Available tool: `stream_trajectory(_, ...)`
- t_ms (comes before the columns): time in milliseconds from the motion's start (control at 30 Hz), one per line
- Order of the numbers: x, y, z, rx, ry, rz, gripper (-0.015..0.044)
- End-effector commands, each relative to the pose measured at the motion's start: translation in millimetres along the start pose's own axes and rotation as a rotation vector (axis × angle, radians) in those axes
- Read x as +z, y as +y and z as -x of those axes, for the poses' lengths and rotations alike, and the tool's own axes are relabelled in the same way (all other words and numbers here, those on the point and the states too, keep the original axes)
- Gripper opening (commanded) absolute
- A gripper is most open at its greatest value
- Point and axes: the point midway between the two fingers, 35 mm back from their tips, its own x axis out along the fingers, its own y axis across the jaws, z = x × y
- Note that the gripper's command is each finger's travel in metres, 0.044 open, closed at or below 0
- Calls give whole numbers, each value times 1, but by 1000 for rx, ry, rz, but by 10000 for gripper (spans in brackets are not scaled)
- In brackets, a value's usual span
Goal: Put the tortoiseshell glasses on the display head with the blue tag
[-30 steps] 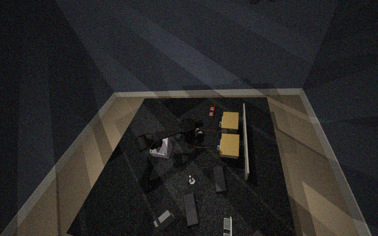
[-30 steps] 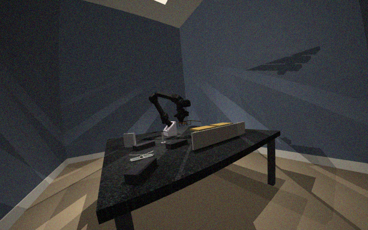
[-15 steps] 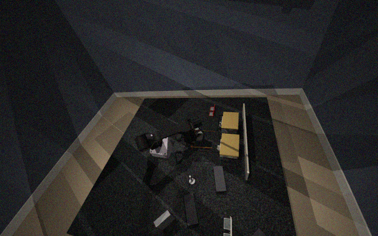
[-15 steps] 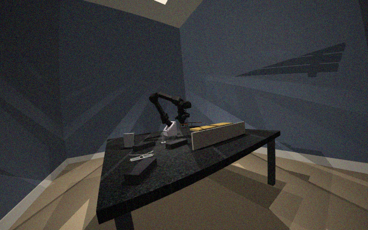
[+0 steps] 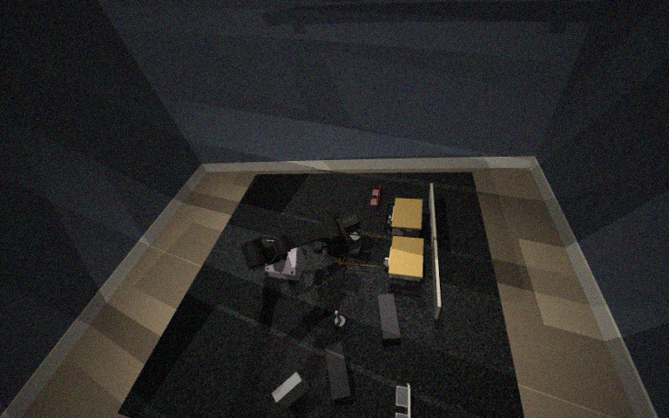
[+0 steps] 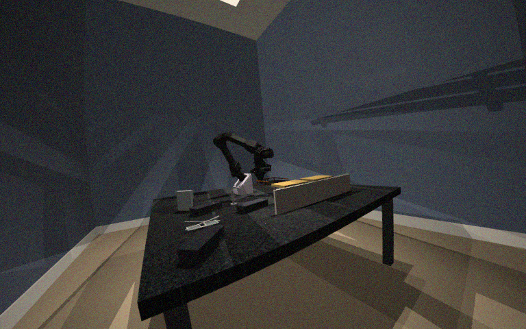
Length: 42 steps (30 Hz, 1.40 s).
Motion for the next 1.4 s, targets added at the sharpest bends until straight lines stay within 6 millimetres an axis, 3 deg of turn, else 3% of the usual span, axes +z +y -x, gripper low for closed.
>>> stream_trajectory(0, 0, 1, -5, 5, -5, 7, 0)
stream_trajectory(733, 1, 2, -27, -3, 6, 7, 0)
stream_trajectory(1367, 1, -25, -29, -12, 6, 6, 0)
